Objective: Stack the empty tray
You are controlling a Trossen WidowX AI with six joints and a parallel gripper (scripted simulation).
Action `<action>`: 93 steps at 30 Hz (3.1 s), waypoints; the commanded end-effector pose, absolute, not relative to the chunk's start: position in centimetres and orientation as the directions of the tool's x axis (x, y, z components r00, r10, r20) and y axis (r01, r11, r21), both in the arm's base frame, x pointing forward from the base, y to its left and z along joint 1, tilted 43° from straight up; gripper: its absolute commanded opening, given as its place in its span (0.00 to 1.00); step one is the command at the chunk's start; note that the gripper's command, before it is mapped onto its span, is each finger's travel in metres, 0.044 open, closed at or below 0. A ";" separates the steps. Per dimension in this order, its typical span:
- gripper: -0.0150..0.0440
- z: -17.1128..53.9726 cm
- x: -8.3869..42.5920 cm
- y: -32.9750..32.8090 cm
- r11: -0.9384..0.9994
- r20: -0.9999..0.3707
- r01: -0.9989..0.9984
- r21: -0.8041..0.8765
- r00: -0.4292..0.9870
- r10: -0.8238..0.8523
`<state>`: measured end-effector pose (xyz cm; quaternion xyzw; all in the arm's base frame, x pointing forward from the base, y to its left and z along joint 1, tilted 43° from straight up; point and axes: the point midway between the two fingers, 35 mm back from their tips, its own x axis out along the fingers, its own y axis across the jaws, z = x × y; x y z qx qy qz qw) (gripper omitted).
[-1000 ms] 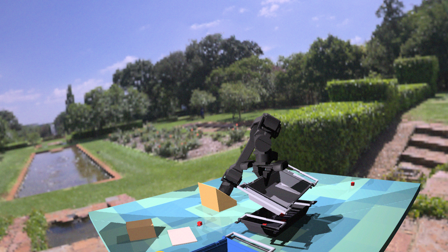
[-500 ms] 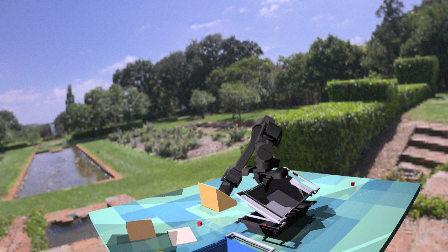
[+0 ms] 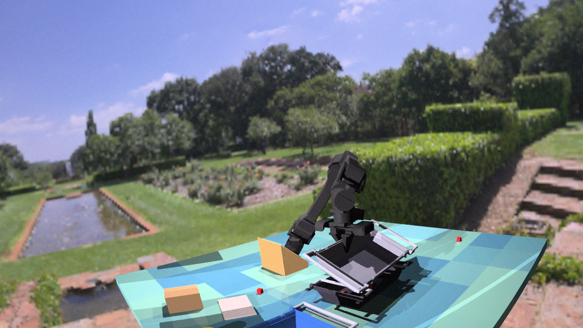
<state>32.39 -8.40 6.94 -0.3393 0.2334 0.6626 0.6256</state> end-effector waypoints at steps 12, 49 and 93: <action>0.25 6.4 31.5 -7.7 -0.093 -0.741 -0.991 -0.099 0.011 0.671; 0.25 5.4 30.6 -6.4 -0.093 -0.741 -0.991 -0.098 0.010 0.671; 0.25 5.0 30.2 -5.8 -0.093 -0.741 -0.991 -0.098 0.010 0.672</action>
